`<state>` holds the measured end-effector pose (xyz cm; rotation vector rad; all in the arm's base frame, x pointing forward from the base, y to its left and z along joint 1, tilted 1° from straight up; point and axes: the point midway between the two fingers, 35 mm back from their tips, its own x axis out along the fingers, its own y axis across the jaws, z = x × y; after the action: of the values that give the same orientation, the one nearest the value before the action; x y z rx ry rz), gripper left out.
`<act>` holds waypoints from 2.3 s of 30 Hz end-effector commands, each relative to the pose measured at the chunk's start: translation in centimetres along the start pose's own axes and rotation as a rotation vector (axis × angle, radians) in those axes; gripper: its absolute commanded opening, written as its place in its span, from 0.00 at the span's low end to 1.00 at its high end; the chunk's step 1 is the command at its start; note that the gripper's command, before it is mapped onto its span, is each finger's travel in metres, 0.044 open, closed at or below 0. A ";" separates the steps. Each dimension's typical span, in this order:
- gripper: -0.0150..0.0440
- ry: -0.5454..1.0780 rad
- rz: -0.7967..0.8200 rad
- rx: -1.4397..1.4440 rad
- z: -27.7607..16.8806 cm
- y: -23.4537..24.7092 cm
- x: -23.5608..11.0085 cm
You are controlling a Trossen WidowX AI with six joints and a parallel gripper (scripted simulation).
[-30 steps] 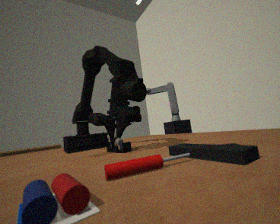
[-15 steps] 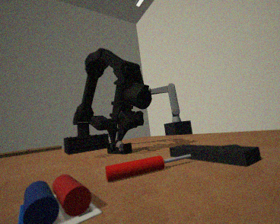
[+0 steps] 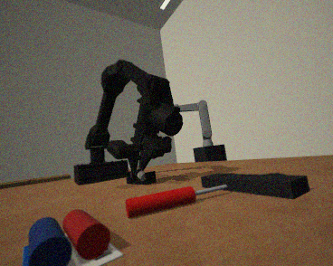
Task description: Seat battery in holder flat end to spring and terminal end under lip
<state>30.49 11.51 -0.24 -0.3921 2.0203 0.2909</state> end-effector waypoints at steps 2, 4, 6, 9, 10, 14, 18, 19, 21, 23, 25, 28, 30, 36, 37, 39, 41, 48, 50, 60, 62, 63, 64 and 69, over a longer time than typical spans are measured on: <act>0.39 0.002 0.000 0.002 0.3 0.0 -0.1; 0.39 0.002 0.000 0.002 0.5 0.0 -0.1; 0.39 0.002 0.000 0.002 0.6 0.0 -0.2; 0.39 0.002 0.001 0.002 0.8 0.0 -0.2; 0.39 0.002 0.001 0.002 0.8 0.0 -0.2; 0.39 0.002 0.001 0.002 1.0 0.0 -0.3; 0.39 0.002 0.001 0.002 1.2 0.0 -0.4; 0.39 0.003 0.001 0.002 1.3 0.0 -0.5; 0.39 0.003 0.001 0.002 1.3 0.0 -0.5; 0.39 0.003 0.001 0.002 1.4 0.0 -0.6; 0.39 0.004 0.002 0.002 1.5 0.0 -0.6; 0.39 0.005 0.002 0.002 1.7 0.0 -0.7; 0.39 0.005 0.002 0.002 1.7 0.0 -0.7; 0.39 0.006 0.002 0.001 2.0 0.0 -0.9; 0.39 0.006 0.002 0.001 2.0 0.0 -0.9; 0.39 0.007 0.002 0.001 2.0 0.0 -0.9; 0.39 0.004 0.002 0.001 2.1 0.0 -0.9; 0.39 -0.026 0.002 0.001 2.1 0.0 -0.8; 0.39 -0.035 0.002 0.000 2.1 0.0 -0.8; 0.39 -0.078 0.003 0.000 2.1 -0.1 -0.6; 0.39 -0.087 0.003 -0.001 2.1 -0.1 -0.5; 0.39 -0.091 0.003 -0.001 2.1 -0.1 -0.5; 0.39 -0.096 0.003 -0.001 2.1 -0.1 -0.5; 0.39 -0.118 0.003 -0.001 2.1 -0.1 -0.4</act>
<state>32.04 12.07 -0.53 -0.3756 1.9338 0.3010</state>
